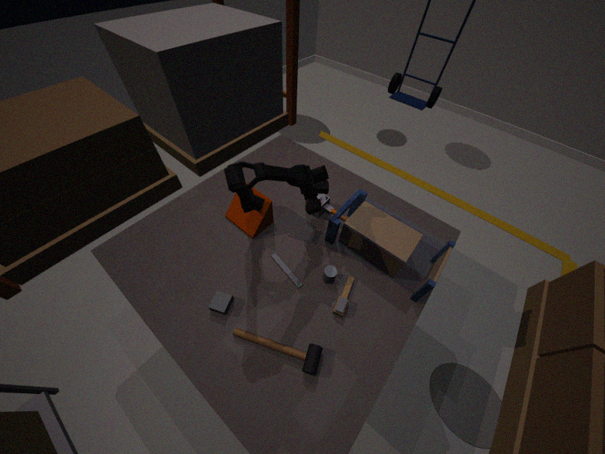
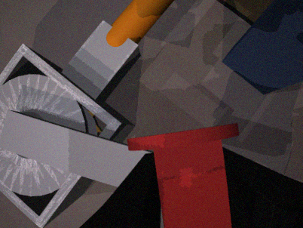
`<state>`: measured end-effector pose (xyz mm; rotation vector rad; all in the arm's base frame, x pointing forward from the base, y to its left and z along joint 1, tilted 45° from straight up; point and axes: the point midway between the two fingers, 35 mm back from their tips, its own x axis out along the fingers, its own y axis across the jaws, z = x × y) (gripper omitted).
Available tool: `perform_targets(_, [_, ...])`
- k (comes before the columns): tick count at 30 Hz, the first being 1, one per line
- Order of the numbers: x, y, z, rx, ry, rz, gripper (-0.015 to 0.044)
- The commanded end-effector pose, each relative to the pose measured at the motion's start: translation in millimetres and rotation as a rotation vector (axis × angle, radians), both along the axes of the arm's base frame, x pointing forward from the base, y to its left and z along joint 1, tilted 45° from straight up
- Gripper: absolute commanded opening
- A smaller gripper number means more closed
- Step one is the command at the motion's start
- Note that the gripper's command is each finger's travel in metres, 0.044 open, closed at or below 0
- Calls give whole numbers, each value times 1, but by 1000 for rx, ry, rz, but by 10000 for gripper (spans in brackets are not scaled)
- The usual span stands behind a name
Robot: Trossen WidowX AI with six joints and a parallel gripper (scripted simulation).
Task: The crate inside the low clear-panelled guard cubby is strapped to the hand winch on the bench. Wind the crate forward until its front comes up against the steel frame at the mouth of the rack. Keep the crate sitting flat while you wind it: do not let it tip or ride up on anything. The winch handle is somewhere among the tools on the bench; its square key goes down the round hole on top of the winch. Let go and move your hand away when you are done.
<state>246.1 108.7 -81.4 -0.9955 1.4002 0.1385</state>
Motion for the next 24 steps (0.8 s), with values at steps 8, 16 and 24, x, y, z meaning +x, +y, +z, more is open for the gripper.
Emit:
perform_targets(8, [19,4,-8,2,-12,-3,0])
perform_targets(16, [28,7,-12,2,-13,-3,0])
perform_targets(24, [37,12,-17,2,-14,-3,0])
